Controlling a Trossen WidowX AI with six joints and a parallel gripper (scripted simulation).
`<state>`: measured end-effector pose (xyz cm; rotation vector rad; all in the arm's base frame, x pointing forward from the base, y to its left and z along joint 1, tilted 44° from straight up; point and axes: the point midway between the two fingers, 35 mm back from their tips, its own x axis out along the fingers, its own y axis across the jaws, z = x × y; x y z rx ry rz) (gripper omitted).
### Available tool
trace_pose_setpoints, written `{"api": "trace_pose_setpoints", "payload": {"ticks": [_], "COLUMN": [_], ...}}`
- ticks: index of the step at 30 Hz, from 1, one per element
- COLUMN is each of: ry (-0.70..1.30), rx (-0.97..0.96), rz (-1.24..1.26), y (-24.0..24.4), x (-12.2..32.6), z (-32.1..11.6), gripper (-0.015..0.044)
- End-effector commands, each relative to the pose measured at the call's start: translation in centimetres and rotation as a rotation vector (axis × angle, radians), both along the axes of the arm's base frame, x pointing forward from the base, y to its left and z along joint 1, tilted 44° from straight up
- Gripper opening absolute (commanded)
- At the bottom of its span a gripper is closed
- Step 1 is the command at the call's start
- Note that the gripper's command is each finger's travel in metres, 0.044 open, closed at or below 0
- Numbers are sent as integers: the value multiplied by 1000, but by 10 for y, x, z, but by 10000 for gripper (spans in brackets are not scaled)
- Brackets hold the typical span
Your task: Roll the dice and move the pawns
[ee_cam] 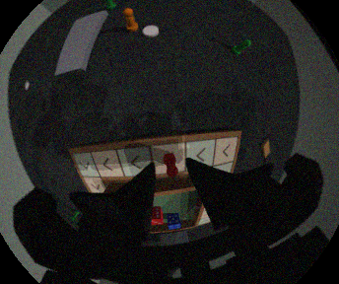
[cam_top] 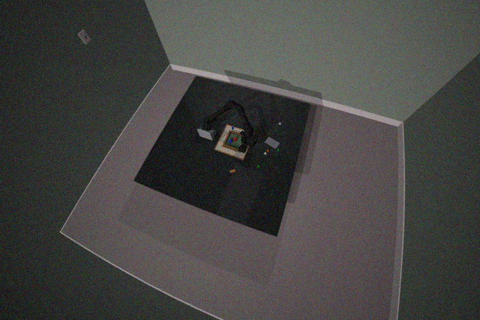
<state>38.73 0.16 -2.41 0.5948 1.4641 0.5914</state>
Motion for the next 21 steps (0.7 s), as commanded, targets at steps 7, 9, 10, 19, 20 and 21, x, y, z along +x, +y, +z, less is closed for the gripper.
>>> {"api": "trace_pose_setpoints", "payload": {"ticks": [7, 9, 10, 19, 20, 21], "ry": [1, 5, 6, 16, 19, 23], "rx": [0, 2, 4, 3, 3, 3], "rz": [0, -1, -1, -9, -13, -17], "y": [-8, -25, -30, -19, -13, -8], "x": [0, -1, -2, -20, -28, -36], "z": [8, 26, 31, 56, 65, 73], "gripper": [440, 440, 440, 335, 309, 282]}}
